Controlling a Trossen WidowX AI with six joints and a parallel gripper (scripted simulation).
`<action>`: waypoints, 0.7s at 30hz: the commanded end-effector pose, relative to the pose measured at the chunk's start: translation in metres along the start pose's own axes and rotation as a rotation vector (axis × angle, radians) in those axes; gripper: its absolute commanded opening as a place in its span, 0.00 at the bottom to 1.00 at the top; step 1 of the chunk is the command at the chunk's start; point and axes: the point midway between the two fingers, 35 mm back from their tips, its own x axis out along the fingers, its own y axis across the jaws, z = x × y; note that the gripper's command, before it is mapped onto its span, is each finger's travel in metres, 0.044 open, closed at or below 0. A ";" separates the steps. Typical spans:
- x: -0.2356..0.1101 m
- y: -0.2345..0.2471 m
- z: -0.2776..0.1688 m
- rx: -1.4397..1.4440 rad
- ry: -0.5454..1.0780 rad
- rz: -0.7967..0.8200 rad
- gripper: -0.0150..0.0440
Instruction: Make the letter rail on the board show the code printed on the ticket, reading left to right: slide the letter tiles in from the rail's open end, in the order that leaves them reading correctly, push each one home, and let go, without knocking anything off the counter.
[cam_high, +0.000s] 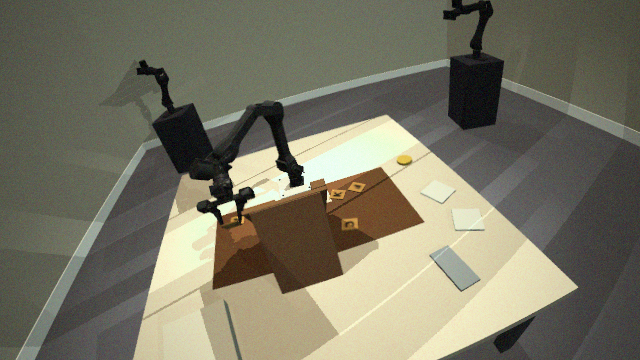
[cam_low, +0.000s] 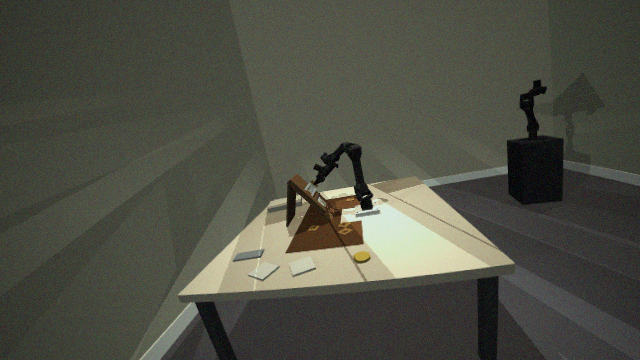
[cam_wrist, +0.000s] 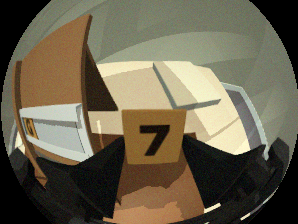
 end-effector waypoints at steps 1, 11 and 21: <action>-0.002 0.003 0.001 -0.001 -0.002 -0.007 0.25; -0.002 0.008 0.001 -0.001 -0.002 -0.007 0.25; -0.001 0.013 0.001 0.000 -0.002 -0.006 0.25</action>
